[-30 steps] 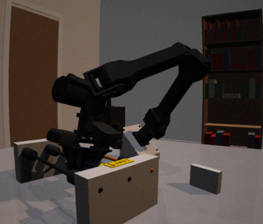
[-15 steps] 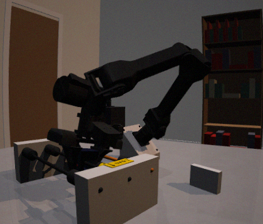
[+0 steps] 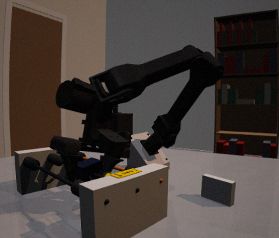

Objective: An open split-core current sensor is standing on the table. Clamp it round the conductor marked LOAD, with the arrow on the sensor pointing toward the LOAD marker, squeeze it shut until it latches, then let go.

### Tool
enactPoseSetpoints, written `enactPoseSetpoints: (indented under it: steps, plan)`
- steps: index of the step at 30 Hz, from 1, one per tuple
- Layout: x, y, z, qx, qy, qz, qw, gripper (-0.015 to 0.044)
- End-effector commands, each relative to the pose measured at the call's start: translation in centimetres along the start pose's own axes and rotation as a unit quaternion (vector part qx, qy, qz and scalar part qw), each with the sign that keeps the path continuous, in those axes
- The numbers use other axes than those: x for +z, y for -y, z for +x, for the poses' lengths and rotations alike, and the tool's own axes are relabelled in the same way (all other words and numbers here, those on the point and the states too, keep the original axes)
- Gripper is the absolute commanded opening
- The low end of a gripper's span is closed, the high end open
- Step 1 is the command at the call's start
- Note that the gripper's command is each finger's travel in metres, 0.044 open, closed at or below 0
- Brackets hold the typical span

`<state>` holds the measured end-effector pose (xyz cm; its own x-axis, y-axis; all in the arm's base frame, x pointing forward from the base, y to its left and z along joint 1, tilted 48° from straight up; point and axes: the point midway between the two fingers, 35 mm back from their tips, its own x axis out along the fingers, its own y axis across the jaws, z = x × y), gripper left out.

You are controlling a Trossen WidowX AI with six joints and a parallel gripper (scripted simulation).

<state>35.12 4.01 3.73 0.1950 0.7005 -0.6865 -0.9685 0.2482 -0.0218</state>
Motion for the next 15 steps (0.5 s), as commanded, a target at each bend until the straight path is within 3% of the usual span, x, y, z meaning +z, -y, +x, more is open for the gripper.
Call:
enactPoseSetpoints:
  steps: [1, 15]
  plan:
    - [0.01, 0.01, -0.01, -0.001, 0.0, 0.0, 1.0, 0.0361]
    - [0.01, 0.01, -0.01, -0.001, 0.0, 0.0, 1.0, 0.0251]
